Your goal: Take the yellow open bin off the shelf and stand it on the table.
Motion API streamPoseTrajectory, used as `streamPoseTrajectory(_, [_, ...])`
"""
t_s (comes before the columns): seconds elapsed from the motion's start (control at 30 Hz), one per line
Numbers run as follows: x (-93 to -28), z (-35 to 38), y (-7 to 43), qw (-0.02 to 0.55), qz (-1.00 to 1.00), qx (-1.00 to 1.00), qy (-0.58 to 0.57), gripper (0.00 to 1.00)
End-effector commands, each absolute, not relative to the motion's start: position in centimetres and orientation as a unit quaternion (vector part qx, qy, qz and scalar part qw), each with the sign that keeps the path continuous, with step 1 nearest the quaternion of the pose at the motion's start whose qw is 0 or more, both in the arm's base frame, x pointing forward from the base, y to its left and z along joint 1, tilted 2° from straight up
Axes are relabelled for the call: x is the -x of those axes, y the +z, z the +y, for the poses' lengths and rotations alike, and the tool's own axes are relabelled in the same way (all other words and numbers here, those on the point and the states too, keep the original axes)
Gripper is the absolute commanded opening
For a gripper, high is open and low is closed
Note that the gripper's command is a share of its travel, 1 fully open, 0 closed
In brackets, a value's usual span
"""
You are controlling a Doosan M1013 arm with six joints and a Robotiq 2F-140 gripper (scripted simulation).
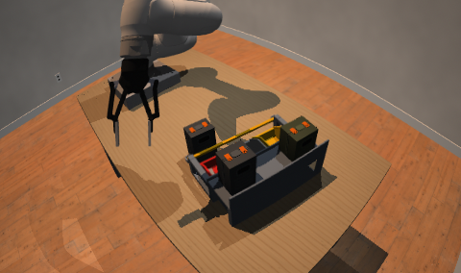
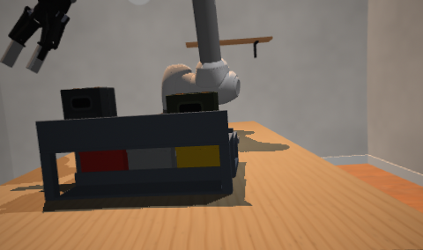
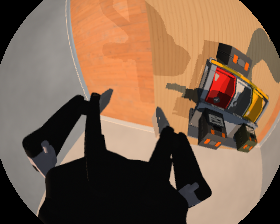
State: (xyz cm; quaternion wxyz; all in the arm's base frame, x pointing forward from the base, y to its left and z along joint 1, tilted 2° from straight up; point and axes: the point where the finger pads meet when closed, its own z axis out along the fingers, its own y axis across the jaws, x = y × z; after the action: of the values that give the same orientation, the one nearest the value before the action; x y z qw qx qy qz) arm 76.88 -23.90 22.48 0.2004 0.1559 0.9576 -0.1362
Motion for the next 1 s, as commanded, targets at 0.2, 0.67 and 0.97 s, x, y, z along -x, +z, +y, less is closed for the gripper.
streamPoseTrajectory(0.2, [-72.0,-23.7,22.3,0.2,0.958,-0.156,-0.136,0.57])
streamPoseTrajectory(0.67, [-66.5,-23.5,22.1,0.2,0.958,-0.156,-0.136,0.57])
streamPoseTrajectory(0.97, [-66.5,-23.5,22.1,0.2,0.958,-0.156,-0.136,0.57])
